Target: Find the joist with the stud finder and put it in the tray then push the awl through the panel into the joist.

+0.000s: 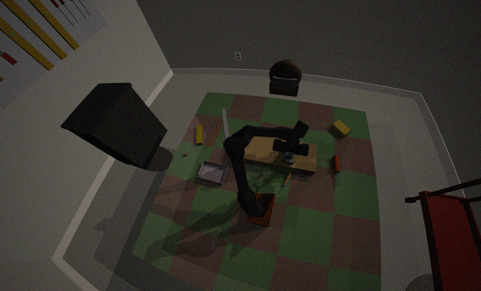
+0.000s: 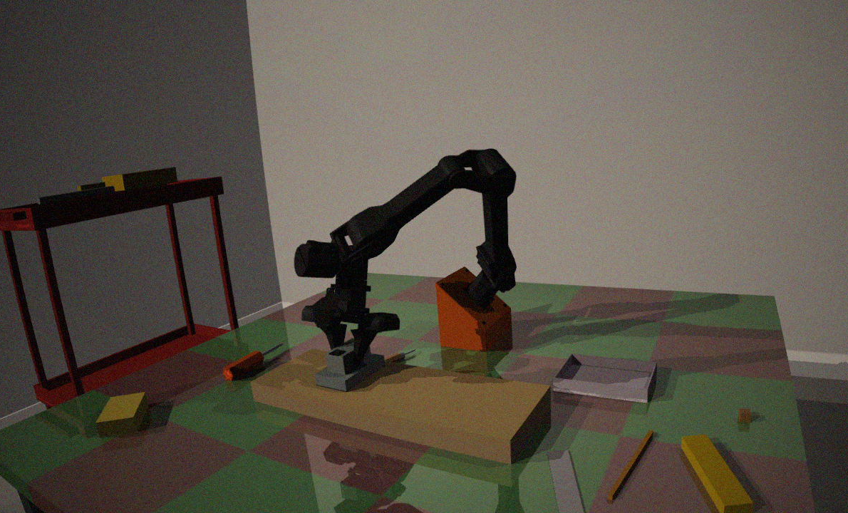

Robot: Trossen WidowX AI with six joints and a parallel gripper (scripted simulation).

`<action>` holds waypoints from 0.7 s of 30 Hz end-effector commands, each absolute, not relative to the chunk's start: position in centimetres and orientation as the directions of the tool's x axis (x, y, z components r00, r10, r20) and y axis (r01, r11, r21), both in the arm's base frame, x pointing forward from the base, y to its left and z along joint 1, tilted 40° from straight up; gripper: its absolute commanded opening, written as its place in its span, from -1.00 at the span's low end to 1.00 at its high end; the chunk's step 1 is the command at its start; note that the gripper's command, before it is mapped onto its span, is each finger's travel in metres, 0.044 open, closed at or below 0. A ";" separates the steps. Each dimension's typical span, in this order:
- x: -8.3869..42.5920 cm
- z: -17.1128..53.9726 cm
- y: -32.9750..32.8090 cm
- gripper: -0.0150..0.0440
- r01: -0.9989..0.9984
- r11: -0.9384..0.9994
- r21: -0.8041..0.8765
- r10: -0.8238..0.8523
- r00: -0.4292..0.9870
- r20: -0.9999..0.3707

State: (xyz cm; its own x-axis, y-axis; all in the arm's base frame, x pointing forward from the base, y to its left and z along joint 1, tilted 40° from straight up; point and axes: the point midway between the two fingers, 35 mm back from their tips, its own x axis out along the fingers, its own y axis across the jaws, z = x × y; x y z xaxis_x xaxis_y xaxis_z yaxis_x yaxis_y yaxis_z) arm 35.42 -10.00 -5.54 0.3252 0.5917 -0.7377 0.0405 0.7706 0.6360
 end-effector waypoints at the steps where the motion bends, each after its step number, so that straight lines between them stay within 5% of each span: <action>1: 35.5 -4.7 -8.8 -0.49 0.037 0.768 0.640 0.596 0.325 -0.734; 21: 35.7 -1.2 -4.5 -0.49 0.038 0.765 0.642 0.599 0.324 -0.732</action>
